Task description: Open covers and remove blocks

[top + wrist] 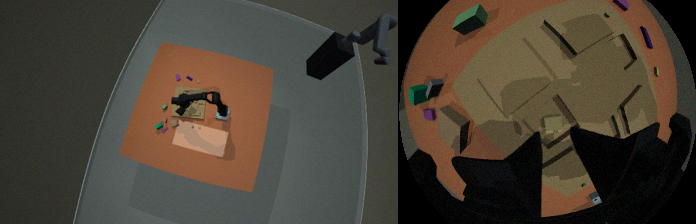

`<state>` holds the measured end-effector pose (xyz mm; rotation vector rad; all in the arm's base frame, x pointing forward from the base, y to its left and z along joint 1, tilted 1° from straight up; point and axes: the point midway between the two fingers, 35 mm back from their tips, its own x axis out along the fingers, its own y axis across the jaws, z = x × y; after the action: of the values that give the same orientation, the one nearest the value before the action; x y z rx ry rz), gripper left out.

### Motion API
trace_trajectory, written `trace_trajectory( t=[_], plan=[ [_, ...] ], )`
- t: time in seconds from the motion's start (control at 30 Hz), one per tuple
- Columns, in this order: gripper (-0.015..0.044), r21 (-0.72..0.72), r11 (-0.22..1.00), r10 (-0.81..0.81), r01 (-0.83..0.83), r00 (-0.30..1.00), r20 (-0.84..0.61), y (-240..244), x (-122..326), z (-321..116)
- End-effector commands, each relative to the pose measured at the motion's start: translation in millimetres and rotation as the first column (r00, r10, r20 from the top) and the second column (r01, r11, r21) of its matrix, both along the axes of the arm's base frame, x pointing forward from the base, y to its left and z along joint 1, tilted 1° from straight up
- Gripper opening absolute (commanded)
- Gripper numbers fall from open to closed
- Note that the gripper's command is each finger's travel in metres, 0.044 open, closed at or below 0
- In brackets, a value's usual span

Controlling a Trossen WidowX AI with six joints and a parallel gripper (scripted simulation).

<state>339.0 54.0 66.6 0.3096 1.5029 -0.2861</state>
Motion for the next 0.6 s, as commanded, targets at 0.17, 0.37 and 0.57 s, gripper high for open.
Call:
trace_trajectory(
  t=[0.17,0.37,0.57],
  plan=[
    [0.0144,0.001,1.0,0.004,-0.004,1.0,-0.006,0.1,-1.4,-10.8],
    [0.0144,0.001,1.0,0.004,-0.004,1.0,-0.006,0.0,-1.4,-16.7],
    [0.0144,0.001,1.0,0.004,-0.004,1.0,-0.006,-0.1,-1.5,-21.1]
  ],
)
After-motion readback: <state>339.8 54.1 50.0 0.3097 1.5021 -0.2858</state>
